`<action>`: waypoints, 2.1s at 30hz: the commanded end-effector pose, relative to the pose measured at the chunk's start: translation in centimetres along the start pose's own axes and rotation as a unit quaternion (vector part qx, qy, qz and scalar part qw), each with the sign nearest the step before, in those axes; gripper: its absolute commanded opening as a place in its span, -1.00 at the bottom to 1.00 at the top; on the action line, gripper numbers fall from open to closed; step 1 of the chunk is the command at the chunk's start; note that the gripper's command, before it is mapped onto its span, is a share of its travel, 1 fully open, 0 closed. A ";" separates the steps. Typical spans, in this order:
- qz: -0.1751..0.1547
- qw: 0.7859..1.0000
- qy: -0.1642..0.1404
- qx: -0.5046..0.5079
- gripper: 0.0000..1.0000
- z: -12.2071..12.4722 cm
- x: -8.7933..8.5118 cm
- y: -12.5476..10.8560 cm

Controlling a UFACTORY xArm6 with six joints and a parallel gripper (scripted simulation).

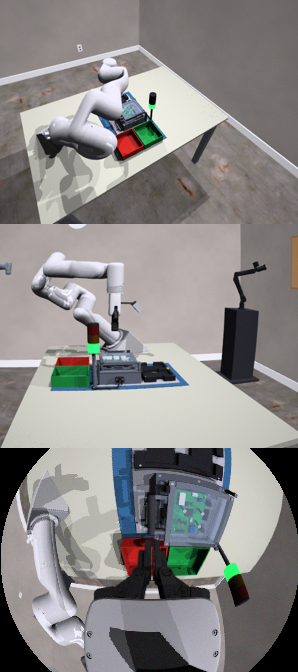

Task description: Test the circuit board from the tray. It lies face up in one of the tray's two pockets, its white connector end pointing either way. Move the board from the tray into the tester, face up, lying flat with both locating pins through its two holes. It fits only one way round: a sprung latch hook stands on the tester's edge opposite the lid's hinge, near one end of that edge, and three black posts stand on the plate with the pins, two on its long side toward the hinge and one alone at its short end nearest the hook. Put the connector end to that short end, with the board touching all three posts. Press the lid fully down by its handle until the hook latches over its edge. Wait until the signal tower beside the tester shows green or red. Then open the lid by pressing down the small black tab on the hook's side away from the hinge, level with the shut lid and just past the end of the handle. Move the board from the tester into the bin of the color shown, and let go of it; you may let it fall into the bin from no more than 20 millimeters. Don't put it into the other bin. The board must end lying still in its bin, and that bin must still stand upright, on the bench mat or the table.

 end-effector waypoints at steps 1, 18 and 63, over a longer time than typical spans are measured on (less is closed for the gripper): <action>0.001 1.000 -0.001 0.005 -1.00 0.1 -0.1 0.0; 0.001 0.990 -0.001 0.142 -1.00 0.1 -0.1 0.0; 0.001 0.785 0.000 0.619 -1.00 0.1 -0.1 0.0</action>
Point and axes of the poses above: the point where the finger pads meet when closed, its own x axis out along the fingers, its own z axis across the jaws, y = z × x, the point moved 5 cm from there along -x, back along the fingers, and after that the axes turned 2 degrees about -x, right-handed, at the moved point
